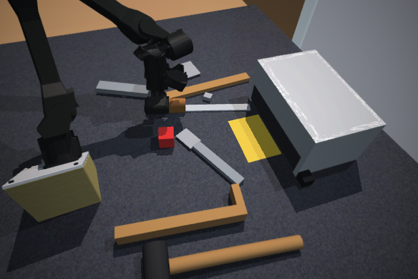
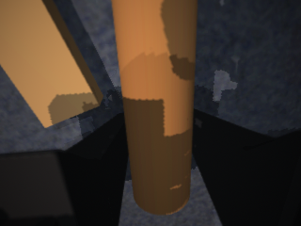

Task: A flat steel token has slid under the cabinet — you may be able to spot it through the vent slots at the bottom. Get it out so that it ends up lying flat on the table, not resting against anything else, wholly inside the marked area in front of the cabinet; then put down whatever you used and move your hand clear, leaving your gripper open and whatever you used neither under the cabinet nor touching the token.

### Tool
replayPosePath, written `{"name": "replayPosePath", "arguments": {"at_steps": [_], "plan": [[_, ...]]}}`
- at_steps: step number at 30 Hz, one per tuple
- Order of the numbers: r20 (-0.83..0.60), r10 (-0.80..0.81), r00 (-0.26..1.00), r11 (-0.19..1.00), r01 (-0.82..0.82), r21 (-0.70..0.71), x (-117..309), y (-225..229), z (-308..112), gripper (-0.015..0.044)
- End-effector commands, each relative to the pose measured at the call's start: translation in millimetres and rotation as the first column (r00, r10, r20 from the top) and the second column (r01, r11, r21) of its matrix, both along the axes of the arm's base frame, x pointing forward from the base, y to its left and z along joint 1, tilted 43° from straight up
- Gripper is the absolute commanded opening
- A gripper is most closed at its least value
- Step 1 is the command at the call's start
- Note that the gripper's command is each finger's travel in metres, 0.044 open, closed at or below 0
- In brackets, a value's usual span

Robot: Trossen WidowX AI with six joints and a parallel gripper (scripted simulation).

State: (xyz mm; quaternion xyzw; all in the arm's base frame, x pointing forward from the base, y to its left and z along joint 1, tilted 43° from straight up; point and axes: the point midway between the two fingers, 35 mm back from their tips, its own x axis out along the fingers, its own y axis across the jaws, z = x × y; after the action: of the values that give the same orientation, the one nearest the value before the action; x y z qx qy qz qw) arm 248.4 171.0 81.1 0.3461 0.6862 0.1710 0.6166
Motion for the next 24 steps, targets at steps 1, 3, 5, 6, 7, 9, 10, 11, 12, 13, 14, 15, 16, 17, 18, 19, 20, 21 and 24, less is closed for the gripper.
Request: {"name": "replayPosePath", "arguments": {"at_steps": [1, 3, 5, 6, 7, 9, 10, 11, 12, 13, 14, 15, 16, 17, 18, 19, 20, 21, 24], "plan": [[0.002, 0.002, 1.0, 1.0, -0.002, 0.003, 7, -1, 0, 0.0], [0.002, 0.003, 1.0, 1.0, -0.003, 0.003, 9, -1, -1, 0.0], [0.003, 0.003, 1.0, 1.0, -0.003, 0.003, 11, -2, -1, 0.0], [0.003, 0.004, 1.0, 1.0, -0.004, 0.003, 13, -2, -1, 0.0], [0.003, 0.004, 1.0, 1.0, -0.004, 0.003, 14, -2, -1, 0.0], [0.004, 0.004, 1.0, 1.0, -0.004, 0.003, 16, -2, -2, 0.0], [0.004, 0.005, 1.0, 1.0, -0.005, 0.003, 17, -3, -2, 0.0], [0.004, 0.005, 1.0, 1.0, -0.005, 0.003, 18, -3, -2, 0.0], [0.004, 0.005, 1.0, 1.0, -0.005, 0.003, 19, -3, -2, 0.0], [0.004, 0.005, 1.0, 1.0, -0.005, 0.003, 21, -3, -3, 0.0], [0.004, 0.005, 1.0, 1.0, -0.005, 0.003, 22, -3, -3, 0.0], [0.004, 0.005, 1.0, 1.0, -0.005, 0.003, 23, -4, -3, 0.0], [0.005, 0.005, 1.0, 1.0, -0.005, 0.003, 24, -4, -3, 0.0], [0.005, 0.006, 1.0, 1.0, -0.006, 0.003, 25, -4, -3, 0.0], [0.005, 0.006, 1.0, 1.0, -0.006, 0.003, 27, -4, -4, 0.0], [0.005, 0.006, 1.0, 1.0, -0.006, 0.003, 28, -5, -4, 0.0], [0.005, 0.006, 1.0, 1.0, -0.006, 0.003, 29, -5, -4, 0.0], [0.005, 0.006, 1.0, 1.0, -0.006, 0.003, 30, -5, -4, 0.0], [0.006, 0.006, 1.0, 1.0, -0.006, 0.003, 34, -6, -5, 0.0]]}}
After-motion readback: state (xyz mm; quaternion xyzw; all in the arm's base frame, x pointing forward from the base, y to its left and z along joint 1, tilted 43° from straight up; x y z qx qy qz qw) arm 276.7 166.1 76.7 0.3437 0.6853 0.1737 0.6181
